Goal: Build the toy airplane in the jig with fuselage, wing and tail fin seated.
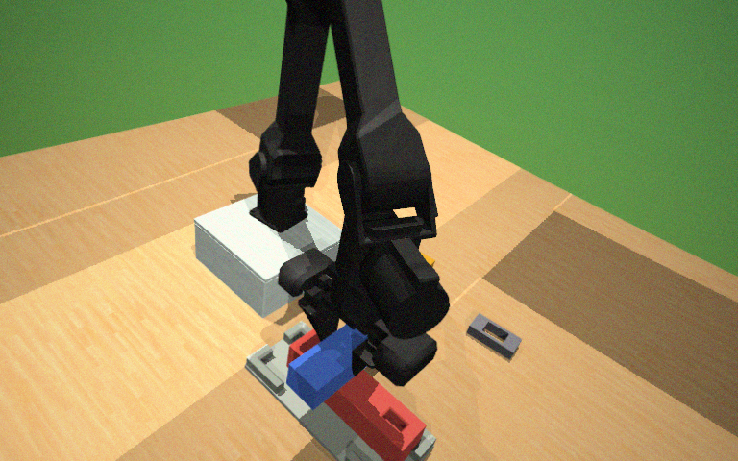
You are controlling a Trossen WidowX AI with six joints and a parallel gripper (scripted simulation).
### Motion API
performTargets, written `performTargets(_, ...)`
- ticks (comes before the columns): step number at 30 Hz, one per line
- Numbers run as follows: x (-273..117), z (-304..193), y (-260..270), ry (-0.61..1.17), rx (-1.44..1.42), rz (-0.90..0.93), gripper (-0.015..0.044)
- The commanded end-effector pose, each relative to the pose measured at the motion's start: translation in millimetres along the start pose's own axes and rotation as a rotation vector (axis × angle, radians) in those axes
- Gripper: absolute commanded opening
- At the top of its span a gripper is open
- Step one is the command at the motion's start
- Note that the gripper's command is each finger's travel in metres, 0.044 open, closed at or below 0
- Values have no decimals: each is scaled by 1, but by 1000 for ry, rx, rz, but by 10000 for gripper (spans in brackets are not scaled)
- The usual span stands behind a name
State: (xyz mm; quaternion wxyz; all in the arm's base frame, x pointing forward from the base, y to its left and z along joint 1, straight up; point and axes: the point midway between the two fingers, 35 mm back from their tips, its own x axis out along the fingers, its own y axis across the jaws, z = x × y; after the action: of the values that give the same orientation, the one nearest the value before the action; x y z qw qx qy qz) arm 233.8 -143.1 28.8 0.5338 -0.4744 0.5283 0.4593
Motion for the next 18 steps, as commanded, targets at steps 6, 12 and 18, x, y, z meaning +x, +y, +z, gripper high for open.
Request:
performTargets(6,0,0,0,0,0,0,242)
performTargets(12,0,0,0,0,0,0,399)
performTargets(18,0,0,0,0,0,0,440)
